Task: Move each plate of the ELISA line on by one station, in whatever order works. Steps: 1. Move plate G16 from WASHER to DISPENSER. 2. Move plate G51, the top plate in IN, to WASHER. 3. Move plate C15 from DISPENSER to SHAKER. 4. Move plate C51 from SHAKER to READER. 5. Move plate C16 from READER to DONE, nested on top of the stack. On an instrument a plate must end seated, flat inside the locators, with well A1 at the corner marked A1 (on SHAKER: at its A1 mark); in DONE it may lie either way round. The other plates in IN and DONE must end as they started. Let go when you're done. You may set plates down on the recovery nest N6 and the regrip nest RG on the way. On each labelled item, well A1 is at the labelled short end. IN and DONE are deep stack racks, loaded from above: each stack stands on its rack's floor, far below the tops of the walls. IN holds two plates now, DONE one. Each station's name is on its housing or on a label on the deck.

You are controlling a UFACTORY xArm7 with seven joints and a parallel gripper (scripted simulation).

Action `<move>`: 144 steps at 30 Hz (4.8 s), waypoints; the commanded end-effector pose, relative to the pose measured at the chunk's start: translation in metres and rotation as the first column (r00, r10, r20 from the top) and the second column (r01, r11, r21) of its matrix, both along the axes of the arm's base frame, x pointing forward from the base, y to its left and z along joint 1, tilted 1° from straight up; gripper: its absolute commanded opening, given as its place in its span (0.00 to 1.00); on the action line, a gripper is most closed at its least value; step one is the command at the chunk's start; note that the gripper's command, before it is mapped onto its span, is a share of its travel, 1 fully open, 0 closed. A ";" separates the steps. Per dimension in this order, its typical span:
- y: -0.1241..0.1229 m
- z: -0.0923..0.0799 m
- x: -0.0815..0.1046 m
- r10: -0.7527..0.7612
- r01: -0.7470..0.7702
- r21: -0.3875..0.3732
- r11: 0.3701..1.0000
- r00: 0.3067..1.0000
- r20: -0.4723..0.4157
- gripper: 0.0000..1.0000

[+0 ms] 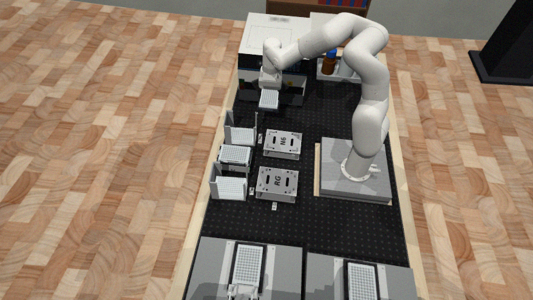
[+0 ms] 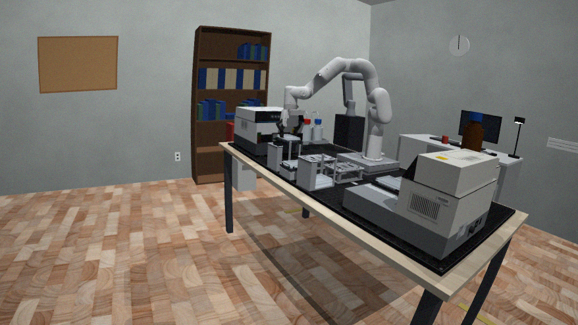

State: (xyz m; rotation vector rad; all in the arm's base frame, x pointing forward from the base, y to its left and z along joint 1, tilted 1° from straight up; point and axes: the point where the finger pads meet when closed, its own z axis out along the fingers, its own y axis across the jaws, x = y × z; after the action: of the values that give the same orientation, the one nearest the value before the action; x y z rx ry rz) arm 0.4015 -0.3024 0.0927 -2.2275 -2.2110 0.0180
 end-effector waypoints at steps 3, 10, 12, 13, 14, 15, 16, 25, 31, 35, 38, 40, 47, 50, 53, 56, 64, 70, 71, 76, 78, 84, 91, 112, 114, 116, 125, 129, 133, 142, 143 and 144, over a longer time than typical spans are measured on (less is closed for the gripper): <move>-0.001 0.004 0.001 0.000 0.000 -0.003 1.000 1.000 0.005 0.00; -0.001 0.006 0.001 0.000 0.000 -0.003 1.000 1.000 0.005 0.00; -0.001 0.006 0.001 0.000 0.000 -0.003 1.000 1.000 0.005 0.00; -0.001 0.006 0.001 0.000 0.000 -0.003 1.000 1.000 0.005 0.00; -0.001 0.006 0.001 0.000 0.000 -0.003 1.000 1.000 0.005 0.00; -0.001 0.006 0.001 0.000 0.000 -0.003 1.000 1.000 0.005 0.00; -0.001 0.008 0.002 0.000 0.000 -0.003 1.000 1.000 0.005 0.00; -0.001 0.017 0.002 0.000 0.000 -0.003 1.000 1.000 0.005 0.00; -0.001 0.025 0.002 0.000 0.000 -0.003 1.000 1.000 0.005 0.00; -0.001 0.030 0.002 0.000 0.000 -0.003 1.000 1.000 0.005 0.00; -0.001 0.032 0.002 0.000 0.000 -0.003 1.000 1.000 0.005 0.00; -0.001 0.034 0.002 0.000 0.000 -0.003 1.000 1.000 0.005 0.00; -0.001 0.044 0.002 0.000 0.000 -0.003 1.000 1.000 0.005 0.00; -0.001 0.048 0.002 0.000 0.000 -0.003 1.000 1.000 0.005 0.00; -0.001 0.052 0.002 0.000 0.000 -0.003 1.000 1.000 0.005 0.00; -0.001 0.053 0.002 0.000 0.000 -0.003 1.000 1.000 0.005 0.00; -0.001 0.064 0.002 0.000 0.000 -0.003 1.000 1.000 0.005 0.00; 0.000 0.072 0.002 0.000 0.000 -0.003 1.000 1.000 0.005 0.00; 0.000 0.072 0.002 0.000 0.000 -0.003 1.000 1.000 0.005 0.00; 0.000 0.077 0.002 0.000 0.000 -0.003 1.000 1.000 0.005 0.00; 0.000 0.080 0.002 0.000 0.000 -0.003 1.000 1.000 0.005 0.00; 0.000 0.084 0.002 0.000 0.000 -0.003 1.000 1.000 0.005 0.00; 0.000 0.084 0.002 0.000 0.000 -0.003 1.000 1.000 0.005 0.00; 0.037 0.084 0.030 -0.197 0.197 -0.004 0.980 0.980 0.007 0.00; 0.043 0.084 0.034 -0.220 0.220 -0.004 0.976 0.976 0.007 0.00; 0.043 0.084 0.034 -0.243 0.243 -0.004 0.970 0.970 0.007 0.00; 0.046 0.084 0.036 -0.321 0.321 -0.004 0.947 0.947 0.008 0.00; 0.056 0.083 0.044 -0.365 0.365 -0.004 0.931 0.931 0.009 0.00; 0.065 0.083 0.051 -0.408 0.408 -0.004 0.913 0.913 0.009 0.00; 0.065 0.083 0.051 -0.481 0.481 -0.004 0.877 0.877 0.010 0.00; 0.065 0.083 0.051 -0.491 0.491 -0.004 0.871 0.871 0.010 0.00; 0.065 0.083 0.051 -0.501 0.501 -0.004 0.865 0.865 0.010 0.00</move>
State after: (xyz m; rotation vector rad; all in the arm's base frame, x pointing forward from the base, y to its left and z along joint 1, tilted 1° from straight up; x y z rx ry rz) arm 0.4505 -0.2375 0.1738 -2.6944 -1.6141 0.0169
